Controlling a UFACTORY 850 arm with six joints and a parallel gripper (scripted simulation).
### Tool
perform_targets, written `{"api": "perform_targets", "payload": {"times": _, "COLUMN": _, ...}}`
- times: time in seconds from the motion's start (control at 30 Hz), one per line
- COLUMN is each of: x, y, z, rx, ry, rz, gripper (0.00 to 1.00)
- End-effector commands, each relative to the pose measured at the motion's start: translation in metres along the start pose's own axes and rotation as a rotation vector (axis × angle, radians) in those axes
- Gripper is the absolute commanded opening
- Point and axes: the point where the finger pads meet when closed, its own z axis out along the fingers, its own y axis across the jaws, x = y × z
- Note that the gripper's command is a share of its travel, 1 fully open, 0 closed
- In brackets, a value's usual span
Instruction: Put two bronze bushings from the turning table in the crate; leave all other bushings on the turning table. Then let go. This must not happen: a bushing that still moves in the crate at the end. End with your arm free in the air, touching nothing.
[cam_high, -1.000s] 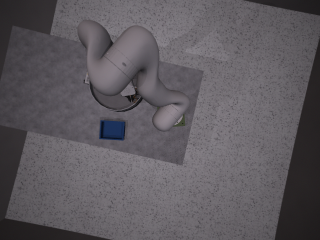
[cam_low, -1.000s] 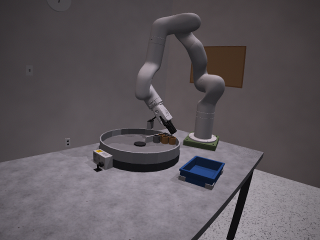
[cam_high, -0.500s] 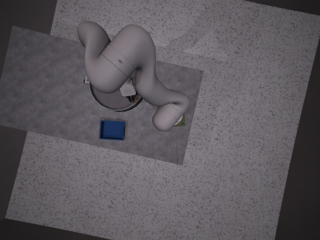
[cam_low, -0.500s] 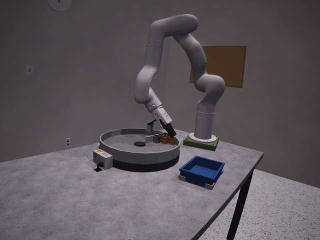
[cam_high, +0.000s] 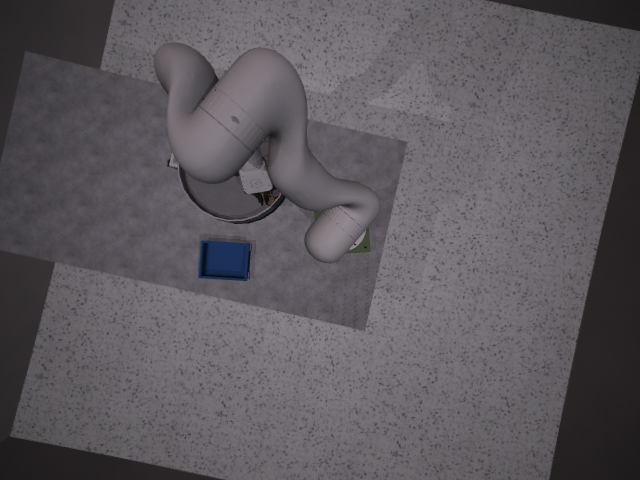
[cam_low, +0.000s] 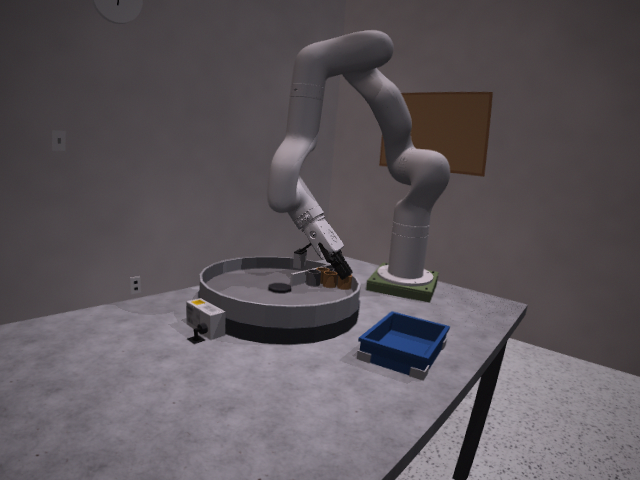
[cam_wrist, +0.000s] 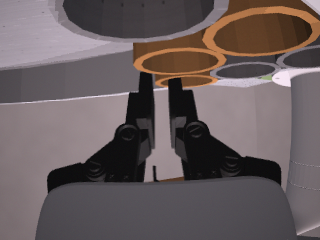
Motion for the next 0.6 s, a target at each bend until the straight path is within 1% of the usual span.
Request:
{"api": "perform_targets", "payload": {"times": 0.0, "x": 0.0006, "y": -0.0005, "z": 0.0, "rx": 0.001, "ry": 0.001, "rz": -0.001, "gripper": 0.1}}
{"api": "perform_targets", "payload": {"times": 0.23, "x": 0.0006, "y": -0.0005, "z": 0.0, "rx": 0.001, "ry": 0.001, "rz": -0.001, "gripper": 0.1}}
{"api": "perform_targets", "payload": {"times": 0.27, "x": 0.0006, "y": -0.0005, "z": 0.0, "rx": 0.001, "ry": 0.001, "rz": -0.001, "gripper": 0.0}}
{"api": "perform_targets", "payload": {"times": 0.57, "x": 0.0006, "y": -0.0005, "z": 0.0, "rx": 0.001, "ry": 0.001, "rz": -0.001, "gripper": 0.0}}
